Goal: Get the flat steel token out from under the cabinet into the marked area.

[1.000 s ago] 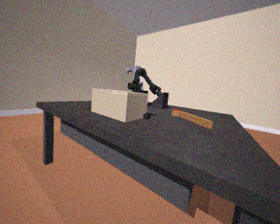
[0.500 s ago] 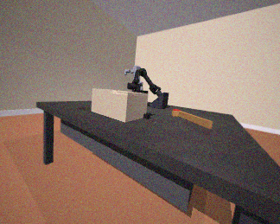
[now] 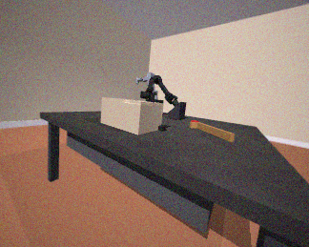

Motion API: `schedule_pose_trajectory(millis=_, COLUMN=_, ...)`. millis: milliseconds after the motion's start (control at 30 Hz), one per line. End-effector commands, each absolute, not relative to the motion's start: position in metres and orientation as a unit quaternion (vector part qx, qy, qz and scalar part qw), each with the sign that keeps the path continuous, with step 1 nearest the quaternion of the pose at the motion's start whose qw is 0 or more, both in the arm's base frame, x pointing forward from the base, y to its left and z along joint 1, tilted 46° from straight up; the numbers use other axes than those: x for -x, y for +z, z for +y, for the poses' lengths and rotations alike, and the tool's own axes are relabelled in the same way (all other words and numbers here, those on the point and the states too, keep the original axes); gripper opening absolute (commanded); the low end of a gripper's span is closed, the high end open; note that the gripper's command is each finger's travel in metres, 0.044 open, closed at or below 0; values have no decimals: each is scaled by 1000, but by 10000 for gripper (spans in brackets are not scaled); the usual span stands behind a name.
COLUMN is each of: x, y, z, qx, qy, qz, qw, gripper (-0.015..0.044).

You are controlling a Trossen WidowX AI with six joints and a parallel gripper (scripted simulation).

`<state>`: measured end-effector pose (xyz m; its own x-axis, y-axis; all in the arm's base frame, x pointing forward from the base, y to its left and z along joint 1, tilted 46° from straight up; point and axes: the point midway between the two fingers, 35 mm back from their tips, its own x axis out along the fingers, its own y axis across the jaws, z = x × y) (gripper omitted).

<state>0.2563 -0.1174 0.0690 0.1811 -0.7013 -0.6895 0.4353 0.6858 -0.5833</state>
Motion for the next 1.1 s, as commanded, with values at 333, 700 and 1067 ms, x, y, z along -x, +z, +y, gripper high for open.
schedule_pose_trajectory(millis=333, x=-256, y=75, z=-121, qx=123, qy=-380, qz=512, qw=760, gripper=0)
schedule_pose_trajectory(millis=700, x=-256, y=76, z=-123, qx=123, qy=-380, qz=512, qw=760, gripper=0)
schedule_pose_trajectory(millis=1067, x=-256, y=78, z=-125, qx=123, qy=-380, qz=512, qw=760, gripper=0)
